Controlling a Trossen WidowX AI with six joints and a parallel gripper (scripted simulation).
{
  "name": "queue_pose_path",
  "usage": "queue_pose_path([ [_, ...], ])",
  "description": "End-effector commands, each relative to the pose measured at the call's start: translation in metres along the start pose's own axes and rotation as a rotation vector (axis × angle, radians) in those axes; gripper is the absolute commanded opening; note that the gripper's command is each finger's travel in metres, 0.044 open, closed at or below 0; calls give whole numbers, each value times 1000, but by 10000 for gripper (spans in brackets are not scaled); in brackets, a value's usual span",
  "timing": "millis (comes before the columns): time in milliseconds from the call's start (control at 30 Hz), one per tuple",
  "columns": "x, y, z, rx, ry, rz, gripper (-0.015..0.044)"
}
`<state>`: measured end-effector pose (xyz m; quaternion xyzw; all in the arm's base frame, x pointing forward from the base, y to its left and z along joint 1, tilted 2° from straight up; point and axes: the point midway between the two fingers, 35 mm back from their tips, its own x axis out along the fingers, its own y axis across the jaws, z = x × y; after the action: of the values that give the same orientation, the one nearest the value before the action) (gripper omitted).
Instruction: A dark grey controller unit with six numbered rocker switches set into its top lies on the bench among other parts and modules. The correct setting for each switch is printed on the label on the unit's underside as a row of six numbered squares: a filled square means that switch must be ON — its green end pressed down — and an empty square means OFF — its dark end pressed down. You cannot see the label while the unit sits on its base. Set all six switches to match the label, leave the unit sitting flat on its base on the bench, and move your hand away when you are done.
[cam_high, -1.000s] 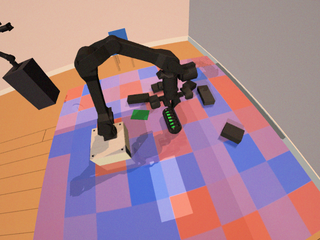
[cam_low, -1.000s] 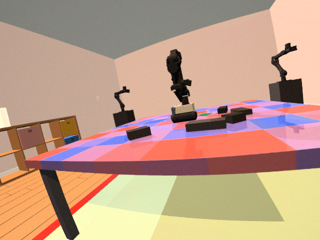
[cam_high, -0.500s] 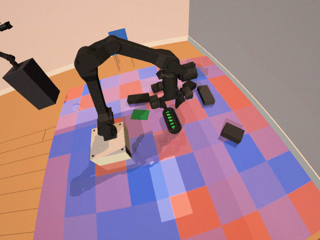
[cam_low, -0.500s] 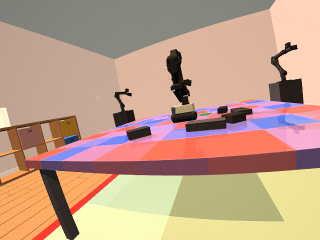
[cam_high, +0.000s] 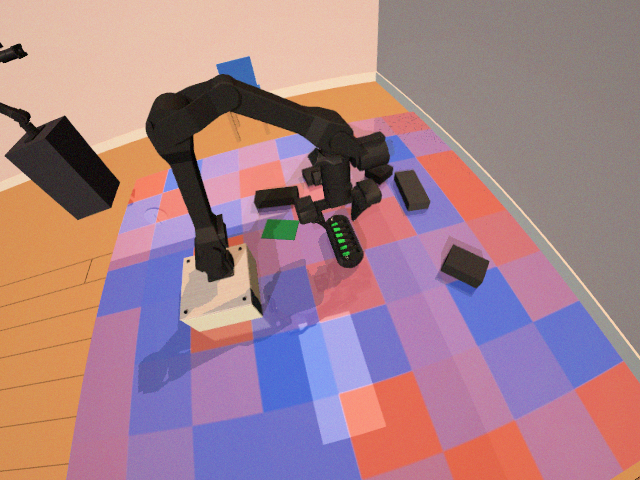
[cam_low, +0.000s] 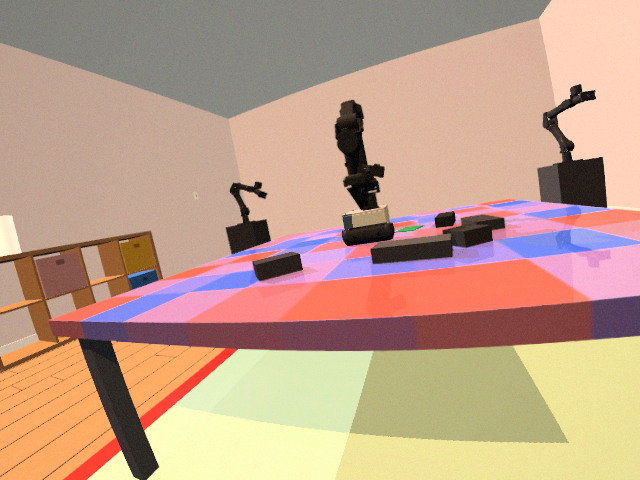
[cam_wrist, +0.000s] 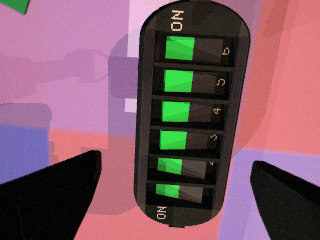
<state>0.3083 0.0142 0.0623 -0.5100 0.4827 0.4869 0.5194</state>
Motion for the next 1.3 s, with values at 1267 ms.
queue_pose_path([
  [1267, -10, 37, 0, 15, 7, 11, 184],
])
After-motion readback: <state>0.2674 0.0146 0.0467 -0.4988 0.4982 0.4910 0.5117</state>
